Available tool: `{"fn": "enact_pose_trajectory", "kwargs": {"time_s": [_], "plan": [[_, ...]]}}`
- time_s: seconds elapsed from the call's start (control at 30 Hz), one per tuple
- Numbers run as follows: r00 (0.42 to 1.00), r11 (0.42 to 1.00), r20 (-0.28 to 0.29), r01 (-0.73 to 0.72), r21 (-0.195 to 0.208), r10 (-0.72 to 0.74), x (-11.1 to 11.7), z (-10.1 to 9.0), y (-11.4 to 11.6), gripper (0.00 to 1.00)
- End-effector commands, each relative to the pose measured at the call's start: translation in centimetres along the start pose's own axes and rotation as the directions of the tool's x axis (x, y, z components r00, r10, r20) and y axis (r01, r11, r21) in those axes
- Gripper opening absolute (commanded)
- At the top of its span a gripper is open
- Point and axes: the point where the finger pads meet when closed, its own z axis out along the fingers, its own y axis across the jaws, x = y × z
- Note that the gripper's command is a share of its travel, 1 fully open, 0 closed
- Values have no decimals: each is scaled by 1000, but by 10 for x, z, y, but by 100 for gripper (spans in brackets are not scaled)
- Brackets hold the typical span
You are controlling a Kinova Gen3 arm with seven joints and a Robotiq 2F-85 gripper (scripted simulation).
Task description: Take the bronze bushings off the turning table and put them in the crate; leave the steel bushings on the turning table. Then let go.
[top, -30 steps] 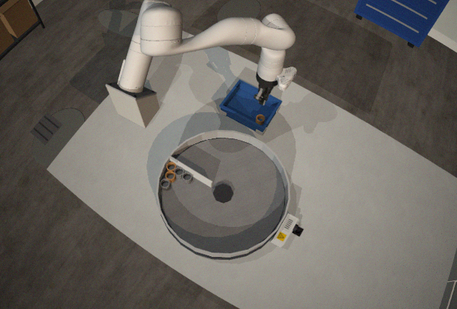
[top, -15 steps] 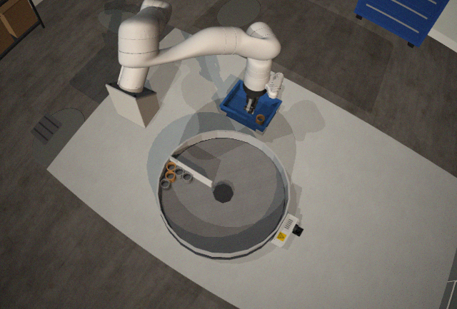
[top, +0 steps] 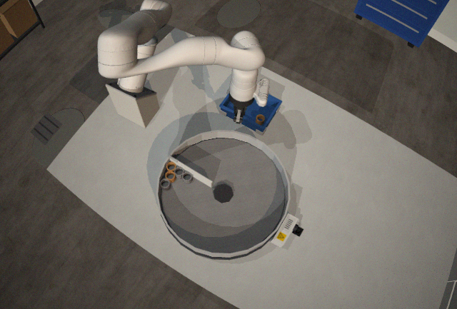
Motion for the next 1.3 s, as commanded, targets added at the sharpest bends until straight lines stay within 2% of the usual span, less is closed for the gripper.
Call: {"fn": "enact_pose_trajectory", "kwargs": {"time_s": [0.0,0.13,0.3,0.7,0.87,1.27], "plan": [[1000,1000,-6,-6,2,6,0,-1,2,14],[1000,1000,-6,-6,2,6,0,-1,2,14],[983,983,-5,181,0,-181,-36,2,44,14],[983,983,-5,181,0,-181,-36,2,44,14],[932,932,-4,362,-1,-362,-71,6,86,14],[932,932,-4,362,-1,-362,-71,6,86,14]]}}
